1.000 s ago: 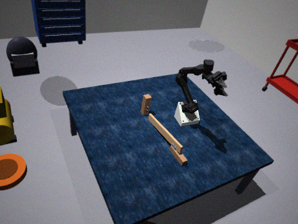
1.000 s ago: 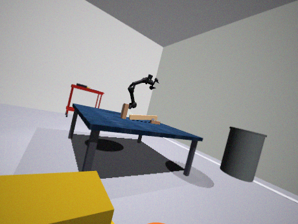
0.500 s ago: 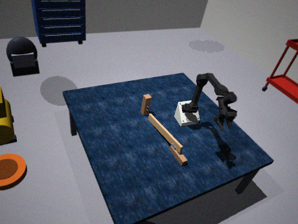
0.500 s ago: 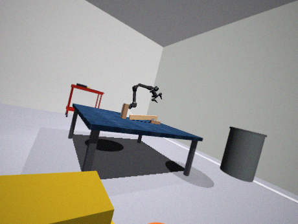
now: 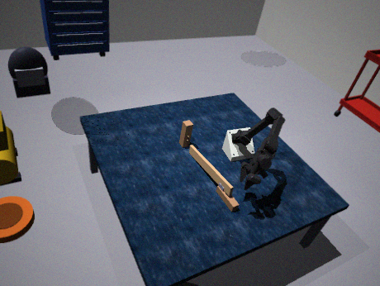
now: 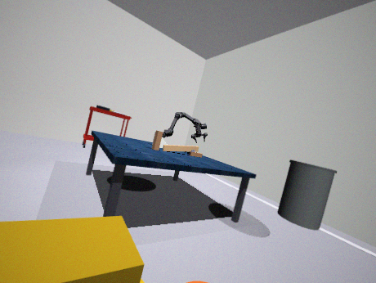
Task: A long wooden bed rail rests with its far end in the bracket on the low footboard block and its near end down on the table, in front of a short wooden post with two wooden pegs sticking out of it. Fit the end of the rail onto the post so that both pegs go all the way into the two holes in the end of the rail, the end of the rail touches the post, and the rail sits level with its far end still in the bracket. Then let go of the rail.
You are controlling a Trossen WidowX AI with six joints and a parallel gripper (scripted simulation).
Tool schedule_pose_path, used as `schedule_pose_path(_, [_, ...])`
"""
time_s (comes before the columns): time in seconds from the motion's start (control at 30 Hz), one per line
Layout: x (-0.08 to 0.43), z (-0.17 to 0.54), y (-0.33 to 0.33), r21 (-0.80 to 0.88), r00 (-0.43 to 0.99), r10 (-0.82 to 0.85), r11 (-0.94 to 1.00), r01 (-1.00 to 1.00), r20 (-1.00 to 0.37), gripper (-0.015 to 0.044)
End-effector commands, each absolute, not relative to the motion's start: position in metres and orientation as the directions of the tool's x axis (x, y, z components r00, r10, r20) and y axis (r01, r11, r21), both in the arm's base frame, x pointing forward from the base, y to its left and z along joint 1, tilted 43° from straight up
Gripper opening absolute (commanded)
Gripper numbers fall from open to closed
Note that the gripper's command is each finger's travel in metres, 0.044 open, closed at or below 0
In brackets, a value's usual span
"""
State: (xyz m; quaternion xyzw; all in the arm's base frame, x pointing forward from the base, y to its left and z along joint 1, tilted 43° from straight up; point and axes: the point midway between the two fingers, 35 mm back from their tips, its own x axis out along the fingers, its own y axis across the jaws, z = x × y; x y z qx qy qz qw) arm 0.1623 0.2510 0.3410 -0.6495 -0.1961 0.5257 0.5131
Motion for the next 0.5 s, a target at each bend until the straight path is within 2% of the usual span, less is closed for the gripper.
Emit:
schedule_pose_path(0.0, [0.209, 0.285, 0.242, -0.774, 0.359, 0.692, -0.494, -0.396, -0.626, 0.044])
schedule_pose_path(0.23, [0.268, 0.198, 0.2, -0.59, 0.26, 0.565, -0.543, -0.597, -0.783, 0.044])
schedule_pose_path(0.47, [0.295, 0.114, 0.132, -0.387, 0.097, 0.529, -0.471, -0.793, -0.843, 0.044])
